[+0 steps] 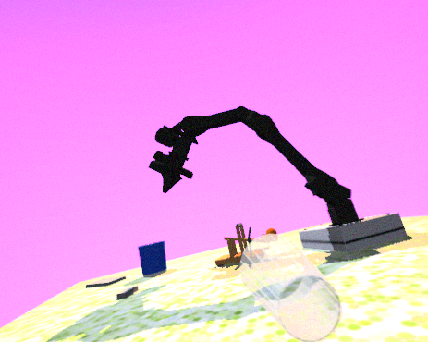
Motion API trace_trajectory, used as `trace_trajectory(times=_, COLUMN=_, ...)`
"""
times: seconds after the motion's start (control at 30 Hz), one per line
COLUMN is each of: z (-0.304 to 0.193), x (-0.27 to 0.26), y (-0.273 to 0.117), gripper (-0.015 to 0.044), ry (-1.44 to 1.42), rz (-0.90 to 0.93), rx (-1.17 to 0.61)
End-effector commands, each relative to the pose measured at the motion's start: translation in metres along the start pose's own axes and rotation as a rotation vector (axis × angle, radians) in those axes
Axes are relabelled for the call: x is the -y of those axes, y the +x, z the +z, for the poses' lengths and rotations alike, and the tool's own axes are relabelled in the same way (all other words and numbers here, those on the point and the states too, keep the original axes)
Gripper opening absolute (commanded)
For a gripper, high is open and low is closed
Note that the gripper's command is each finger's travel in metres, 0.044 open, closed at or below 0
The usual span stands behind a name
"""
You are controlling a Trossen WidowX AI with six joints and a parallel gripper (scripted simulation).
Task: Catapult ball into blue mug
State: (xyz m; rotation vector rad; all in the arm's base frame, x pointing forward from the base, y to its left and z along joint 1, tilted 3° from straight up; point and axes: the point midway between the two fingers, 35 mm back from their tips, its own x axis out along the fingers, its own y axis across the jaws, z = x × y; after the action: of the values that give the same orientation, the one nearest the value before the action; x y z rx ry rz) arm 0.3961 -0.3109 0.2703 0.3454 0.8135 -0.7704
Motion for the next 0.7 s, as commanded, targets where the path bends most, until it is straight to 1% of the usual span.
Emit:
trace_trajectory(times=0.0, z=-0.023, x=-0.014, y=0.005, gripper=0.0, ry=-0.09, rz=-0.009, rx=-0.068)
trace_trajectory(times=0.33, z=-0.086, x=-0.041, y=0.009, gripper=0.0, ry=-0.336, rz=-0.035, rx=-0.247)
trace_trajectory(times=0.67, z=-0.149, x=-0.057, y=0.004, gripper=0.0, ry=-0.602, rz=-0.055, rx=-0.419)
